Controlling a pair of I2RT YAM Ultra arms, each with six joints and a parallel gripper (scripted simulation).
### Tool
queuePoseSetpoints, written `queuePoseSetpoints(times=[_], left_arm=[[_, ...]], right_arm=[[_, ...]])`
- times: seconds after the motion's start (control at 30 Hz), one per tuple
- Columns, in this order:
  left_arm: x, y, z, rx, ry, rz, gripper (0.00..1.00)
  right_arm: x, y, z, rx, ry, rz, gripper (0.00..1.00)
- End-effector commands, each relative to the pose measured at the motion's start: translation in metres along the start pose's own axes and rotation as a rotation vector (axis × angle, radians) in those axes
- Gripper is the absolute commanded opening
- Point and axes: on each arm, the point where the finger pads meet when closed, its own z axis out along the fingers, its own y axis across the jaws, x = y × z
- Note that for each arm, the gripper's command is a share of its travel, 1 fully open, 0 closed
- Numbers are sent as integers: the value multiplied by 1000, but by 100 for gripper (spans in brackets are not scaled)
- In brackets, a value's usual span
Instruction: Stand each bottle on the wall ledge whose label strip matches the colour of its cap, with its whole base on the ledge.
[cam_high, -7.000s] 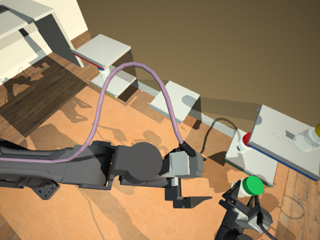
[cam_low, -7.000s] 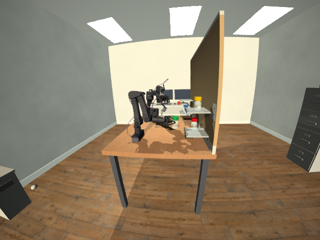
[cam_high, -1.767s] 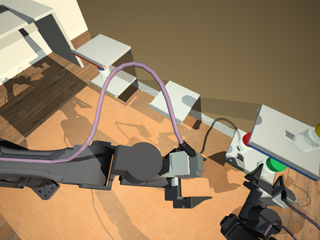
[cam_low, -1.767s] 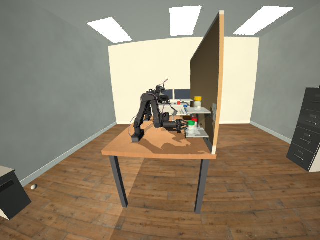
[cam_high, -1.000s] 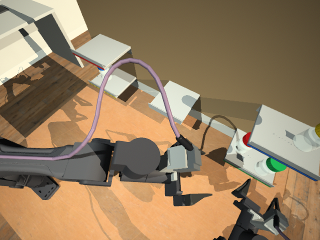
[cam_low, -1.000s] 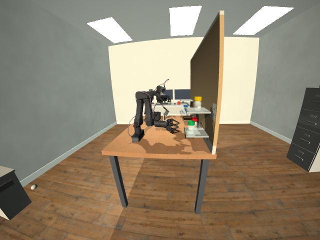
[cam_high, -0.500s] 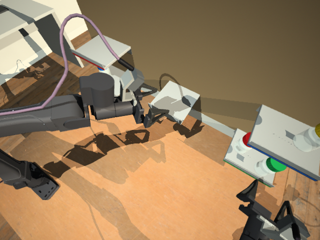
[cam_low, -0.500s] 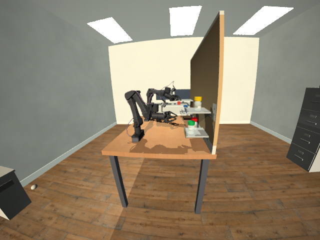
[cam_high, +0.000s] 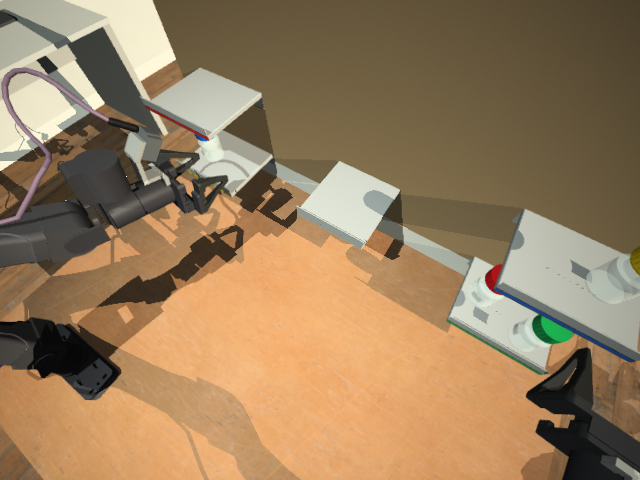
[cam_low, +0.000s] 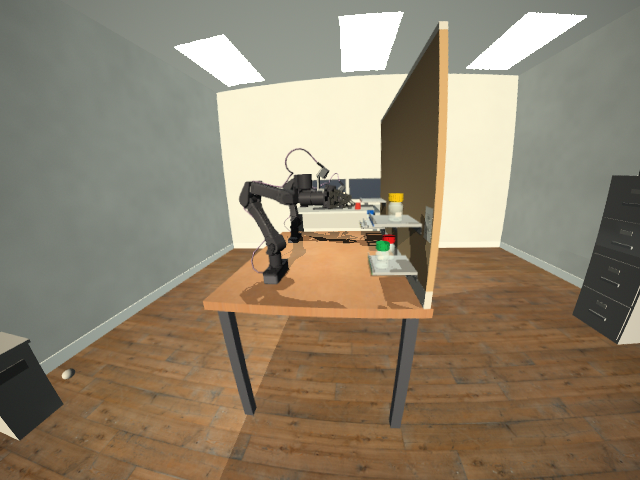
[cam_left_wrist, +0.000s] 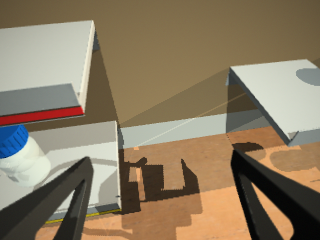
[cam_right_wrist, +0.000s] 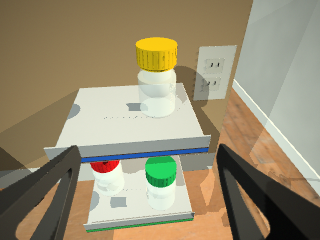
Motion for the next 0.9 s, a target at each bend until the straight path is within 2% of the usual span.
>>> queuePoseSetpoints(times=[0.0,0.1,0.17,0.37,0.47,0.87], left_arm=[[-11,38,-29,-68,-140,-32,100],[4,59,-43,-118,-141,-40,100],[4,59,-43,-118,-141,-40,100],[24,81,-59,-173,-133,-48,100],[31,83,-60,-180,-112,-50,100],[29,81,-58,-174,-113,-41,100]], right_arm=[[-32,2,-9,-7,67,3,100],[-48,1,-9,-8,65,1,100],[-48,1,-9,-8,65,1,100],[-73,1,-11,-7,21,-14,100],[-75,1,-11,-5,16,-16,100],[-72,3,-12,-4,18,-8,100]])
